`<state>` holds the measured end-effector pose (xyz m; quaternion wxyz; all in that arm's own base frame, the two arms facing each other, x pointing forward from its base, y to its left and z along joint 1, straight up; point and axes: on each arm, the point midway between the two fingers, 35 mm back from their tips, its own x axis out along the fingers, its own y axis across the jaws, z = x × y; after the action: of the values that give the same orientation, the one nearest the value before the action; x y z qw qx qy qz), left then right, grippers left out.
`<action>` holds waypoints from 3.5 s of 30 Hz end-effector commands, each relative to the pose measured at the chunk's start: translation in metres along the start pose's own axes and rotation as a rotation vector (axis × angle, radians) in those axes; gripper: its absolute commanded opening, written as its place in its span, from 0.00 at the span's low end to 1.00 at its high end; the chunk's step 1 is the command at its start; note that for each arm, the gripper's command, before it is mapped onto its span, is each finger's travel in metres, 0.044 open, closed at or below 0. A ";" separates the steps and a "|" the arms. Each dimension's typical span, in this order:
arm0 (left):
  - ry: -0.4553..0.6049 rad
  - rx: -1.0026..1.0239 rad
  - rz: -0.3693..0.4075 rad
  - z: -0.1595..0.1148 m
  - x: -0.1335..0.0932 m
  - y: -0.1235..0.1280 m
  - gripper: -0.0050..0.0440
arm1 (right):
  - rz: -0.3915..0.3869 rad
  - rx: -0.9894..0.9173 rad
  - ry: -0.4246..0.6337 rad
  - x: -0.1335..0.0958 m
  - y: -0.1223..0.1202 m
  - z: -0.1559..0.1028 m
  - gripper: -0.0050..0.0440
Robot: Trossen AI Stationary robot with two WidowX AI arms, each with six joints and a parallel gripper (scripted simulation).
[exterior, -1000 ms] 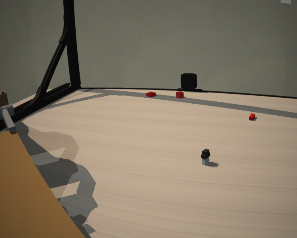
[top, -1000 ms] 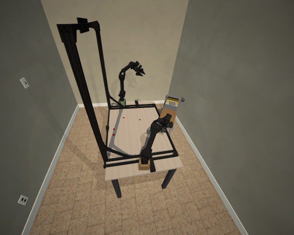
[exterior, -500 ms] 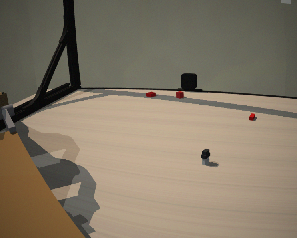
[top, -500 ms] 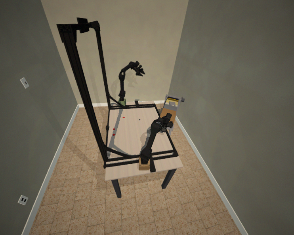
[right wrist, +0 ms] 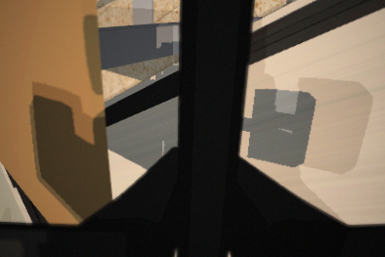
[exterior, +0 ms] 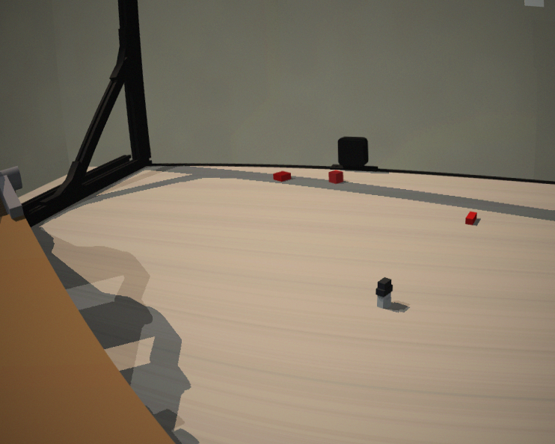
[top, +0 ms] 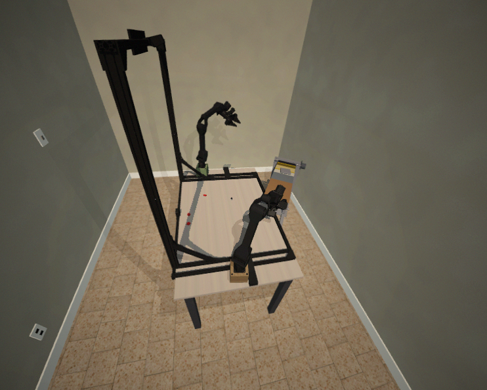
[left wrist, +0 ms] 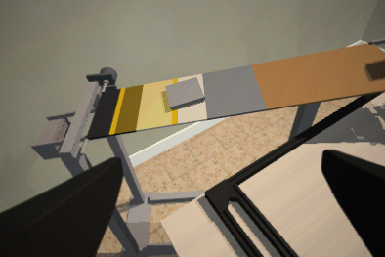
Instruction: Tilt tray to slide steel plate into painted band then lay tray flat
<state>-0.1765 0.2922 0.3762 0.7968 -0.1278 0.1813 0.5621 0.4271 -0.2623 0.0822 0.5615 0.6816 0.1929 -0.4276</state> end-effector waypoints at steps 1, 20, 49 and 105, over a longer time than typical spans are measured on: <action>-0.001 0.000 -0.001 0.000 0.000 0.000 1.00 | 0.074 -0.002 -0.003 -0.019 0.025 0.001 0.10; -0.001 0.000 -0.001 0.000 0.000 0.000 1.00 | 0.098 -0.002 -0.003 -0.028 0.035 0.001 0.10; -0.001 0.000 -0.001 0.000 0.000 0.000 1.00 | 0.132 -0.002 -0.003 -0.042 0.050 0.001 0.10; -0.001 0.000 -0.001 0.000 0.000 0.000 1.00 | 0.027 -0.002 -0.003 0.015 -0.010 0.001 0.10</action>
<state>-0.1763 0.2923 0.3761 0.7970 -0.1279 0.1812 0.5617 0.4242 -0.2611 0.0529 0.5626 0.6822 0.1912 -0.4260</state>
